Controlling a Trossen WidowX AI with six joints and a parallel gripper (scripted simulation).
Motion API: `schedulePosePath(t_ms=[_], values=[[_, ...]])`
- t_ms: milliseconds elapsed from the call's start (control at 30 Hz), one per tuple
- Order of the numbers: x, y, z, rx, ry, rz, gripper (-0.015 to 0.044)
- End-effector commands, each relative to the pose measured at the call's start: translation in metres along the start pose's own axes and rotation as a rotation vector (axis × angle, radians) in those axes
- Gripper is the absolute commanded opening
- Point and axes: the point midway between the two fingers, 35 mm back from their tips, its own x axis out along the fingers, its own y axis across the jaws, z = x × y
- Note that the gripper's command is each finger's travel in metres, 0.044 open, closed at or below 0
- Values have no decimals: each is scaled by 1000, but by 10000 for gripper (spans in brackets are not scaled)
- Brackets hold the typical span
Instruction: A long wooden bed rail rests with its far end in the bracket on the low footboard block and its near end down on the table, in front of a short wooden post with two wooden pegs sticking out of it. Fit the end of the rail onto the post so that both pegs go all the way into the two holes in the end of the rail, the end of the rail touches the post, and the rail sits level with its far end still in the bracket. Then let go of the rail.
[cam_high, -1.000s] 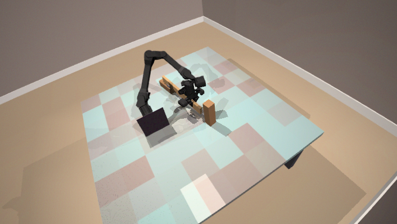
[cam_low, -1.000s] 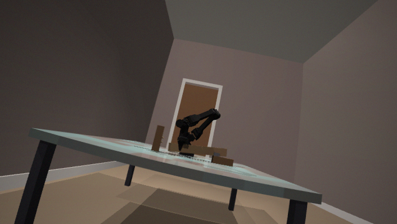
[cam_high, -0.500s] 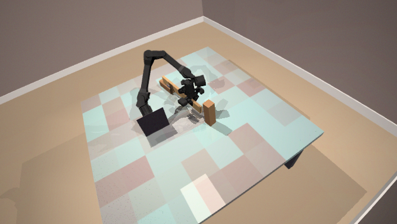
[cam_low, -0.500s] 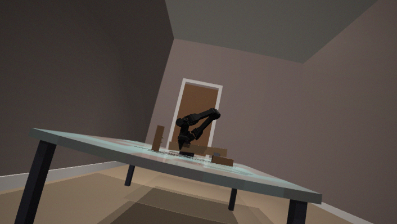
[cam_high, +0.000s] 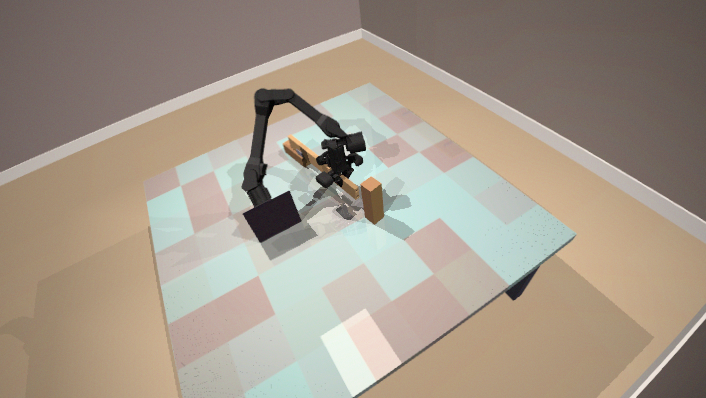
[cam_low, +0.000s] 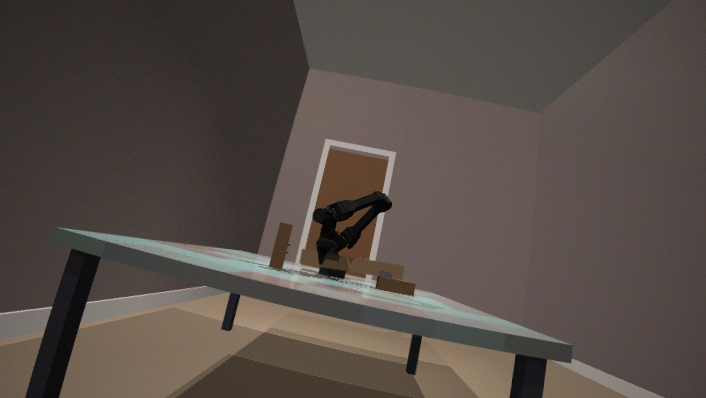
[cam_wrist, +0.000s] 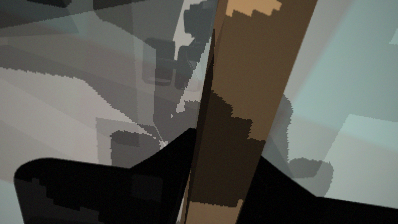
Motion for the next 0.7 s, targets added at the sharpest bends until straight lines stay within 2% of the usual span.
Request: schedulePosePath(t_ms=[0, 667], values=[[-5, -1, 0, 0, -2, -8, 0], [-15, -1, 0, 0, -2, -8, 0]])
